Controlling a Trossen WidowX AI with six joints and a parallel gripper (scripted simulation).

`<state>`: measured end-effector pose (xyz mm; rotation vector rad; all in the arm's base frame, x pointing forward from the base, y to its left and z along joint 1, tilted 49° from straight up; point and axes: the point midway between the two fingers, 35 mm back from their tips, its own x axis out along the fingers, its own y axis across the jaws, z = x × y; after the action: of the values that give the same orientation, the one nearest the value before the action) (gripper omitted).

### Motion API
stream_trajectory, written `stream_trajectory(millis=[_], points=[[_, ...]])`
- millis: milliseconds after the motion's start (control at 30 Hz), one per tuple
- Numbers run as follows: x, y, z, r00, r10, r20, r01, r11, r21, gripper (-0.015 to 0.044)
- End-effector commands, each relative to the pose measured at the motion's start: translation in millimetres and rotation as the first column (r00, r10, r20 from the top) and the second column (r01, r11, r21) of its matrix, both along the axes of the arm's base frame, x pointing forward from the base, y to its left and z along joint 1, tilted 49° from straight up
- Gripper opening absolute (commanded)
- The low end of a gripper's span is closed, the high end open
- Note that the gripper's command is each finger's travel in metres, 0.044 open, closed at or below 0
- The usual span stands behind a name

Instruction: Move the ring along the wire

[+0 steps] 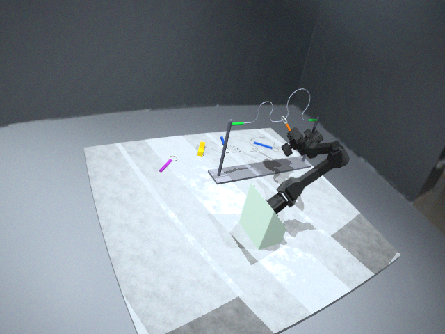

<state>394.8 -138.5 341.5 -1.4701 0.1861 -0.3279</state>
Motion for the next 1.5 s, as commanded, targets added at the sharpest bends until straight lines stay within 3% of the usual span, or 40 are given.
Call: stream_trajectory(millis=[0, 733, 1467], points=[[-1, 3, -18, 1.000, 0.002, -0.023, 0.001, 0.995, 0.098, -0.0150], [-6, 31, -81, 0.995, 0.026, -0.097, 0.024, 0.879, 0.476, -0.0150], [-10, 53, -108, 0.993, 0.039, -0.115, 0.033, 0.824, 0.566, -0.0150]])
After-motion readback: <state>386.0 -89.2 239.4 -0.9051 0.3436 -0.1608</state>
